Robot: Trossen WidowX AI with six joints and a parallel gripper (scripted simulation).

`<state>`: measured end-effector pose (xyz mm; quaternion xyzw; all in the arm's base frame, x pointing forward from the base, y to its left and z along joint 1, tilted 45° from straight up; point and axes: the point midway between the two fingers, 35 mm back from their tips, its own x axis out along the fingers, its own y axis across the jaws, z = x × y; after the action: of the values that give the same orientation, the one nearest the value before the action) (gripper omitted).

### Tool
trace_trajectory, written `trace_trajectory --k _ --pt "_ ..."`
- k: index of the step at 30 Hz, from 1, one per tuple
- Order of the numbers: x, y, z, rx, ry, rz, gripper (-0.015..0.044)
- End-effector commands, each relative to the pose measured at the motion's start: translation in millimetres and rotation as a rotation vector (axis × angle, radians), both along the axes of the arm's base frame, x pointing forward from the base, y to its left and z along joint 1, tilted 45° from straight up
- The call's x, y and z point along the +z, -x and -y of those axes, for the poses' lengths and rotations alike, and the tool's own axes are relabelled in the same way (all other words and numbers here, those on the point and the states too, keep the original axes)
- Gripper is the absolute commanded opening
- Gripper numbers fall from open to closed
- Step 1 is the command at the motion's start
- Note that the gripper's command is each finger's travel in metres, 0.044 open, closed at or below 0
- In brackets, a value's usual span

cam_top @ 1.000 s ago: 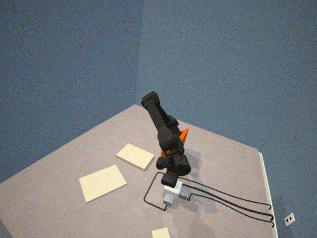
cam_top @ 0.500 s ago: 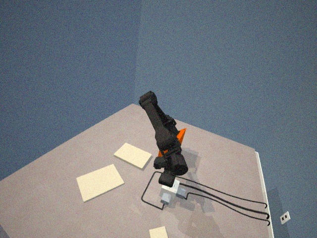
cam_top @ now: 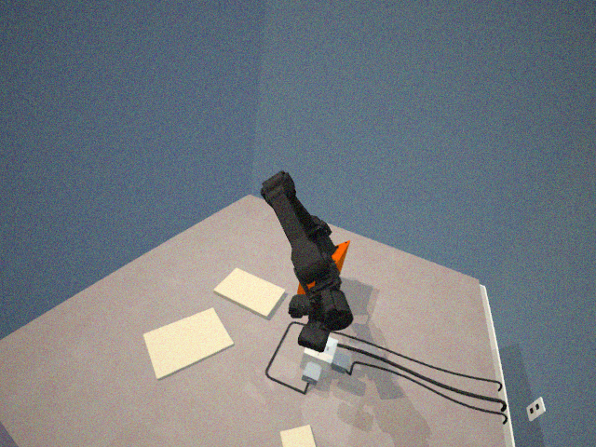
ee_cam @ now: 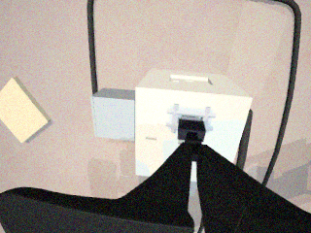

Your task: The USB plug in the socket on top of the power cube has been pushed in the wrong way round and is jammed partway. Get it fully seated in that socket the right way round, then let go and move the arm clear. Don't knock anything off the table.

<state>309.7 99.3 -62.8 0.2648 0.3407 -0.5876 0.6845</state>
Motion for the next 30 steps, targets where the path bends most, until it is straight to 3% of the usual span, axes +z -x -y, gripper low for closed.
trace_trajectory --k 1,30 --pt "-0.7 -0.1 0.8 0.005 0.003 -0.002 0.0000" --pt "-3.2 -0.4 3.3 0.005 0.003 -0.002 0.0000"
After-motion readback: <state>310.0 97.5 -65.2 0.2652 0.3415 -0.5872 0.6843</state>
